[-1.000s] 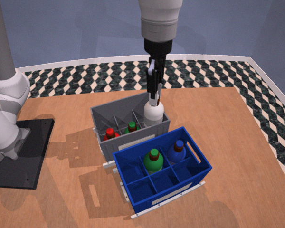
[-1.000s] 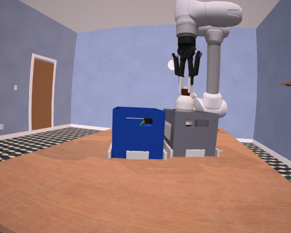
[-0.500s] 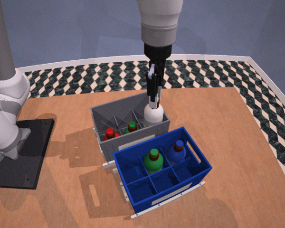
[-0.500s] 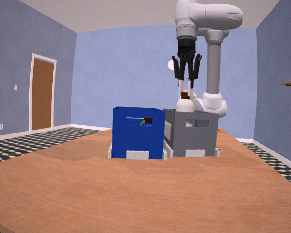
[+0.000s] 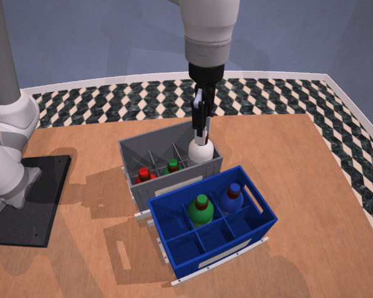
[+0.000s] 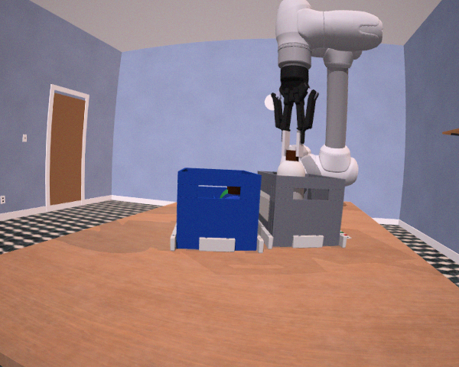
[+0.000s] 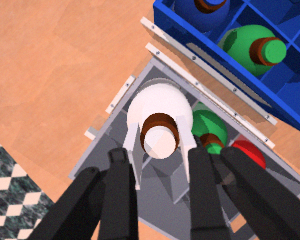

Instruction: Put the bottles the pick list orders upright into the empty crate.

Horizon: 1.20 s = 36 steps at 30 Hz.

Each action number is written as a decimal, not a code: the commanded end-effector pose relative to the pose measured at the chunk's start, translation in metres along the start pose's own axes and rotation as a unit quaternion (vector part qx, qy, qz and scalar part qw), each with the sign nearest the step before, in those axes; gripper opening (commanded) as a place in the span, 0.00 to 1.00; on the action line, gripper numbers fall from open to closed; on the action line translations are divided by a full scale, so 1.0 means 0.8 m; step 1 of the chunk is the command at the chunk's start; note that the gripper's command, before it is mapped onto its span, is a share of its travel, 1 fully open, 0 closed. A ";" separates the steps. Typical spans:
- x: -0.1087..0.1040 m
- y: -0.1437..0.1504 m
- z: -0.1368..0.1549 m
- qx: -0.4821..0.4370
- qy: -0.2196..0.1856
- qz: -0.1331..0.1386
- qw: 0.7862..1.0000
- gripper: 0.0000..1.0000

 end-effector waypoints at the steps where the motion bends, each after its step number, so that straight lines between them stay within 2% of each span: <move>1: 0.004 0.000 0.000 0.000 0.000 0.000 1.000 0.00; 36: 0.043 0.000 0.000 0.000 0.000 0.000 1.000 0.00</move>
Point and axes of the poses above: the point where the finger pads meet when closed, its own x axis out along the fingers, its own y axis across the jaws, z = x × y, the point moved 2 cm from there along -x, back along the fingers, and after that the axes turned 3 degrees about x, right-handed, at the moved point
